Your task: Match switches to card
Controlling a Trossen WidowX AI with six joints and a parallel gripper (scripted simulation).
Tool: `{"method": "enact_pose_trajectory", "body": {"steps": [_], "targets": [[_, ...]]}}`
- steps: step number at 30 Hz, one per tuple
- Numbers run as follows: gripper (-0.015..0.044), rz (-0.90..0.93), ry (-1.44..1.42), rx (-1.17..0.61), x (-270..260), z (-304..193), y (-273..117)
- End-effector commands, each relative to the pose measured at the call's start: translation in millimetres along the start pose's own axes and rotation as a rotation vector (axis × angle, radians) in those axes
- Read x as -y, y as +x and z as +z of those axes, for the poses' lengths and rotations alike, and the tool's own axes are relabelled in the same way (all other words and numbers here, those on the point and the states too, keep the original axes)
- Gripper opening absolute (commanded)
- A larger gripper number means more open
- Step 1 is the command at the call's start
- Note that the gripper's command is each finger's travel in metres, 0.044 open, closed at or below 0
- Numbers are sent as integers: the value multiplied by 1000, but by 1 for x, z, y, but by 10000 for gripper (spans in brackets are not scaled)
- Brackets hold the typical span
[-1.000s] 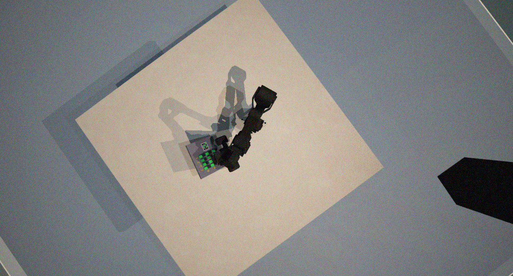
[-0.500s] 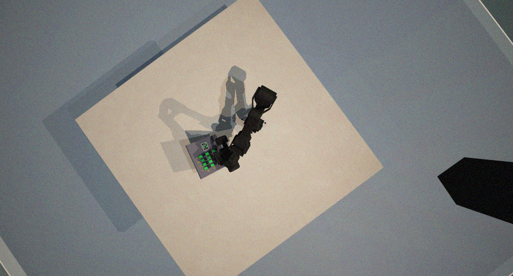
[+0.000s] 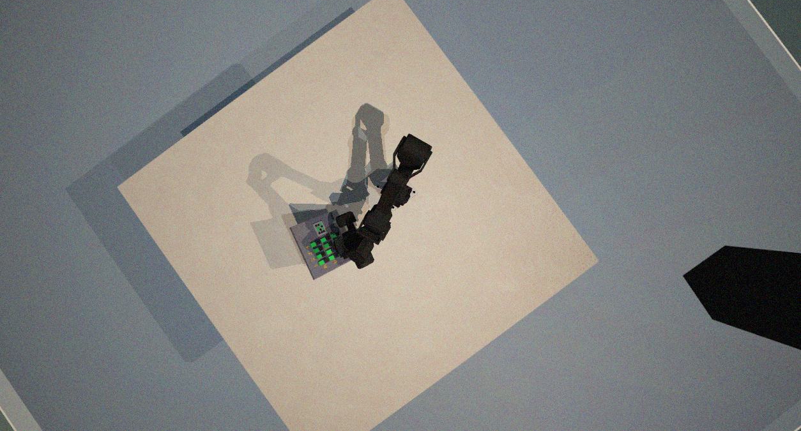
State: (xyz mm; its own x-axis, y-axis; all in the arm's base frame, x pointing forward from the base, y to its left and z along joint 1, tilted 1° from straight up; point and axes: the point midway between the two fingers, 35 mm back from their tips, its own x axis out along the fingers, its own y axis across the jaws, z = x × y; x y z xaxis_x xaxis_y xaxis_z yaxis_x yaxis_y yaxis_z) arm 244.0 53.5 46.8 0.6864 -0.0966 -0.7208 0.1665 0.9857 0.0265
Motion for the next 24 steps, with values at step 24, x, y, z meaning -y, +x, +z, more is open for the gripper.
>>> {"method": "enact_pose_trajectory", "body": {"steps": [24], "targets": [[0, 2, -5, -3, 0, -1, 4]]}}
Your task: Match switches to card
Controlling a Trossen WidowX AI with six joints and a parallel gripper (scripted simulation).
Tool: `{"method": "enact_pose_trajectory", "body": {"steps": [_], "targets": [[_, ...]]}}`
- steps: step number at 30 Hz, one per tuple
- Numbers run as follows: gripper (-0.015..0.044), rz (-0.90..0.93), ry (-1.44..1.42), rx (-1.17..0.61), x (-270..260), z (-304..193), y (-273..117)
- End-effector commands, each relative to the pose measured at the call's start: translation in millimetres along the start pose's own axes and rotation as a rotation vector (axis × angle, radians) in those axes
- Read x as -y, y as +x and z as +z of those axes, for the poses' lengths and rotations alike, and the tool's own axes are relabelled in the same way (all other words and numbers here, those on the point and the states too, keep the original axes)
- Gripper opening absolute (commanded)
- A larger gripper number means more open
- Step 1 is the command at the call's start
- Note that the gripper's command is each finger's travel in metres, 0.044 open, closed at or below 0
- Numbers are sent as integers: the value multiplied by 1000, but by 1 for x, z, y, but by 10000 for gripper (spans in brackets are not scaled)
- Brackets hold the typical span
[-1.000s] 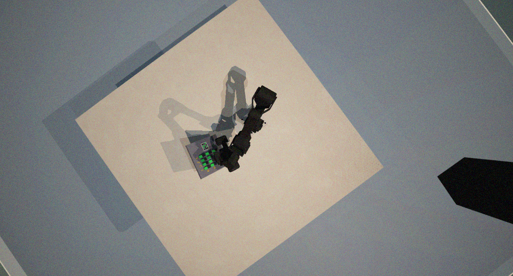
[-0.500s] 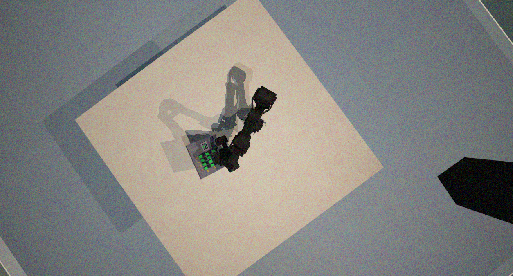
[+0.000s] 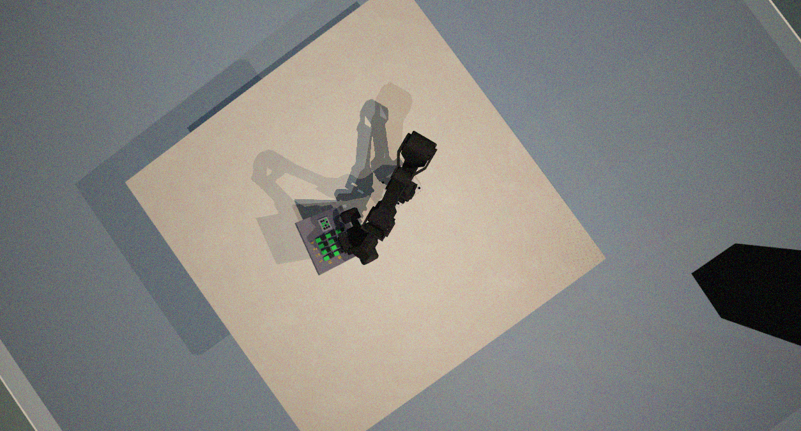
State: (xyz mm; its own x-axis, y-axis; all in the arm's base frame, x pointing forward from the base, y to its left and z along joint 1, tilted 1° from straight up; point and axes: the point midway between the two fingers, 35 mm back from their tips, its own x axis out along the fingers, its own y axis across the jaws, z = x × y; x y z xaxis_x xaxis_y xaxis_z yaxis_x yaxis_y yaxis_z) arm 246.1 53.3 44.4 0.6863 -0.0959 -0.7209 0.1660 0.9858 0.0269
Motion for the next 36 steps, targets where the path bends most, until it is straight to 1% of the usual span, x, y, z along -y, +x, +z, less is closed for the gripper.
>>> {"method": "enact_pose_trajectory", "body": {"steps": [1, 5, 7, 12, 14, 19, 24, 28, 33, 36], "targets": [[0, 2, -5, -3, 0, -1, 1], [0, 2, -5, -3, 0, -1, 2], [0, 0, 0, -4, -1, 1, -6], [0, 2, -3, -29, -2, 2, -56], [0, 2, -4, -32, 0, 2, -64], [0, 2, -4, -32, 0, 3, -64], [0, 1, -5, -32, 19, 19, -63], [0, 0, -6, -31, 22, 21, -62], [0, 0, -6, -53, 22, 21, -29], [0, 0, -6, -54, 22, 21, -28]]}}
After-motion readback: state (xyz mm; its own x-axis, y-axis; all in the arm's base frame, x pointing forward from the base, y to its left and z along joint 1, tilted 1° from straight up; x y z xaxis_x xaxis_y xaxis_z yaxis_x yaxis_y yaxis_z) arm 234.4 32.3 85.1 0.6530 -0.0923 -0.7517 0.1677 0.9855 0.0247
